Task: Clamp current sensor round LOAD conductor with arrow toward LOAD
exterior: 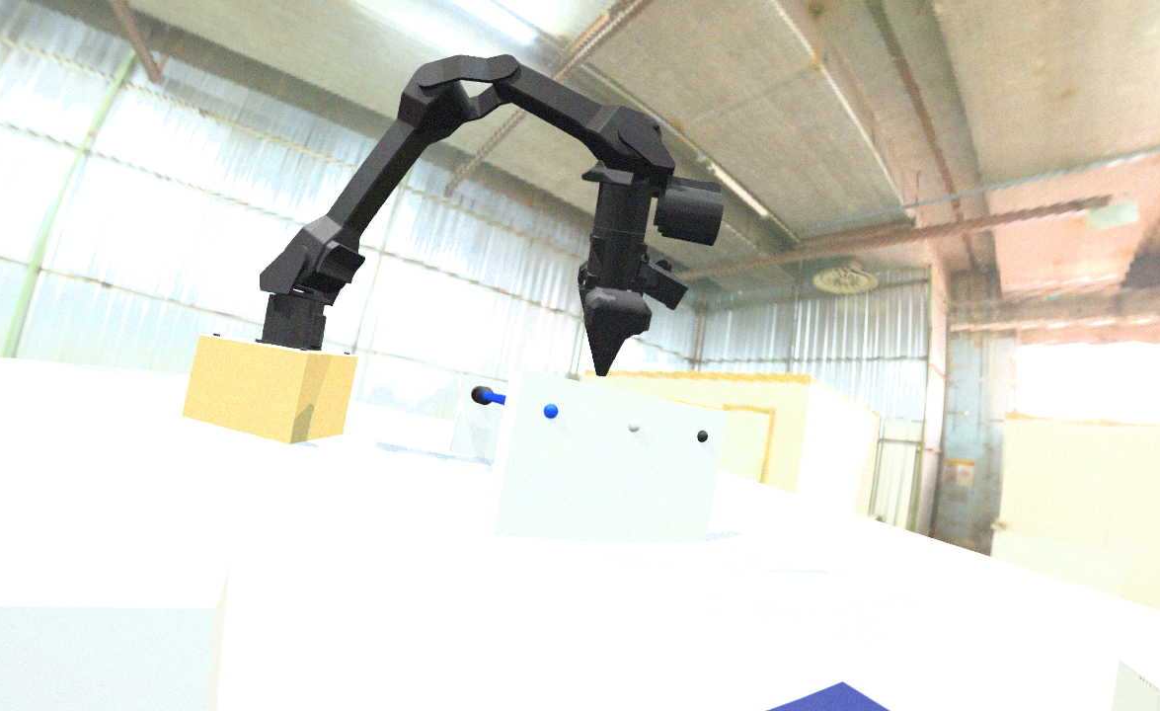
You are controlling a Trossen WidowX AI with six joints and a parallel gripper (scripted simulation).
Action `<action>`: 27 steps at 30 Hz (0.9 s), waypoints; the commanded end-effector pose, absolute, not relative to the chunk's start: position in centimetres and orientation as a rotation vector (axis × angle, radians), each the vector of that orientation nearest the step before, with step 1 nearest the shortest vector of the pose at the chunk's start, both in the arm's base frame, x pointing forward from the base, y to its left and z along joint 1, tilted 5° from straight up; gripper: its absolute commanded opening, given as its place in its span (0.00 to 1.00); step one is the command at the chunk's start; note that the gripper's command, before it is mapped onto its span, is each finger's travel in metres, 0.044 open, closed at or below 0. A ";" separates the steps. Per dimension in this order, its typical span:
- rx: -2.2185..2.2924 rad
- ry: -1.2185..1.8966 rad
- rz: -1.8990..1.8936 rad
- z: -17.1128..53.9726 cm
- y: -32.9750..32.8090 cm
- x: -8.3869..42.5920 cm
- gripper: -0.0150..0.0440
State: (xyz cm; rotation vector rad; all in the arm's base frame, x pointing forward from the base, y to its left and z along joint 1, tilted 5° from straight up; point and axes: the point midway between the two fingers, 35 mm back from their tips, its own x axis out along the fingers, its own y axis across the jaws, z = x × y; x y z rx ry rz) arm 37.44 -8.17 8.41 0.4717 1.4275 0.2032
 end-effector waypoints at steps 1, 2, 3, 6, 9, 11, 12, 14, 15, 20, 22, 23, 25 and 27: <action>0.030 0.987 0.689 10.1 -11.5 35.1 1.00; -0.001 0.958 0.707 10.2 -11.7 35.0 1.00; -0.023 0.920 0.721 10.3 -12.0 34.7 1.00; -0.124 0.833 0.769 10.5 -12.5 34.4 1.00; -0.227 0.745 0.810 10.8 -13.0 34.0 1.00; -0.300 0.690 0.834 10.9 -13.3 33.8 1.00; -0.339 0.664 0.847 11.0 -13.4 33.8 1.00; -0.370 0.642 0.856 11.0 -13.5 33.7 1.00; -0.370 0.642 0.856 11.0 -13.5 33.7 1.00; -0.370 0.642 0.856 11.0 -13.5 33.7 1.00; -0.370 0.642 0.856 11.0 -13.5 33.7 1.00; -0.370 0.642 0.856 11.0 -13.5 33.7 1.00; -0.370 0.642 0.856 11.0 -13.5 33.7 1.00; -0.370 0.642 0.856 11.0 -13.5 33.7 1.00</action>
